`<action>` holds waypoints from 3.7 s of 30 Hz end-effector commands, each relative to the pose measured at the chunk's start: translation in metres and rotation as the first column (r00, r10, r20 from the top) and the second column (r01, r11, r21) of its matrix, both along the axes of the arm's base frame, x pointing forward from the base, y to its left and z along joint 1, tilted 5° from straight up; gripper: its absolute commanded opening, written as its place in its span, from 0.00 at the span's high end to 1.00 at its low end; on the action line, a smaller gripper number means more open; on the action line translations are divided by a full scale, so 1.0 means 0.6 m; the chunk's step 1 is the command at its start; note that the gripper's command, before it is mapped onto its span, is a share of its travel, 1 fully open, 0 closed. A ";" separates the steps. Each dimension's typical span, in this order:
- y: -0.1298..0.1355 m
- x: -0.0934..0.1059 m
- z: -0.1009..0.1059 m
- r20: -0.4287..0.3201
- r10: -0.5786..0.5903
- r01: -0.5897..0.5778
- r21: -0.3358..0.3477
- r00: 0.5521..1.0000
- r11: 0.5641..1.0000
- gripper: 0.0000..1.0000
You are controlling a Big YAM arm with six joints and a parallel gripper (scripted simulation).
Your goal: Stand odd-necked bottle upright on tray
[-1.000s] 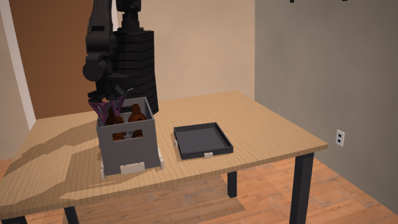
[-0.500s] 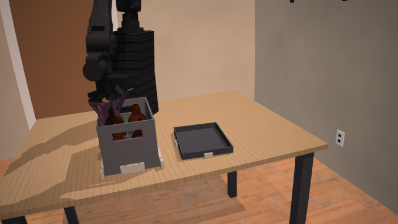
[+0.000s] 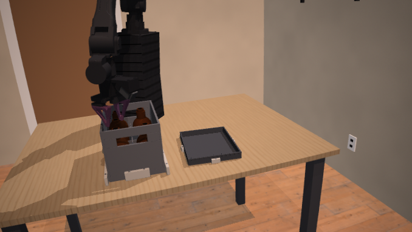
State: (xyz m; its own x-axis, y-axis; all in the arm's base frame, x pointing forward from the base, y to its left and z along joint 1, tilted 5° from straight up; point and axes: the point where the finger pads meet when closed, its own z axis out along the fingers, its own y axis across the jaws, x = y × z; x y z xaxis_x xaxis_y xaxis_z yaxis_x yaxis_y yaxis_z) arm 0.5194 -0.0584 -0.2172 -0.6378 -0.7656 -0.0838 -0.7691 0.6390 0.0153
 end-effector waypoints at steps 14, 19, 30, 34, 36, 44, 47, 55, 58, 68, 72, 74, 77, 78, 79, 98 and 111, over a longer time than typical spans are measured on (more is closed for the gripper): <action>0.009 0.041 0.026 0.044 0.007 -0.006 -0.005 0.999 1.000 0.39; 0.009 0.040 0.025 0.043 0.008 -0.008 -0.005 0.999 1.000 0.39; 0.009 0.038 0.025 0.043 0.009 -0.009 -0.005 0.999 1.000 0.39; 0.009 0.038 0.025 0.043 0.009 -0.009 -0.005 0.999 1.000 0.39; 0.009 0.038 0.025 0.043 0.009 -0.009 -0.005 0.999 1.000 0.39; 0.009 0.038 0.025 0.043 0.009 -0.009 -0.005 0.999 1.000 0.39; 0.009 0.038 0.025 0.043 0.009 -0.009 -0.005 0.999 1.000 0.39; 0.009 0.038 0.025 0.043 0.009 -0.009 -0.005 0.999 1.000 0.39; 0.009 0.038 0.025 0.043 0.009 -0.009 -0.005 0.999 1.000 0.39; 0.009 0.037 0.020 0.041 0.009 -0.009 -0.005 0.999 1.000 0.39; 0.009 0.036 0.014 0.038 0.009 -0.009 -0.004 0.999 1.000 0.39; 0.009 0.033 0.004 0.032 0.008 -0.008 -0.004 0.999 1.000 0.39; 0.009 0.036 0.002 0.040 0.008 -0.007 -0.004 0.999 1.000 0.39; 0.009 0.039 0.006 0.045 0.007 -0.007 -0.005 0.999 1.000 0.39; 0.009 0.041 0.007 0.048 0.007 -0.007 -0.005 0.999 1.000 0.39; 0.011 0.042 -0.022 0.047 0.003 -0.003 -0.005 0.999 1.000 0.39; 0.013 0.035 -0.050 0.036 0.003 -0.003 -0.004 0.999 1.000 0.39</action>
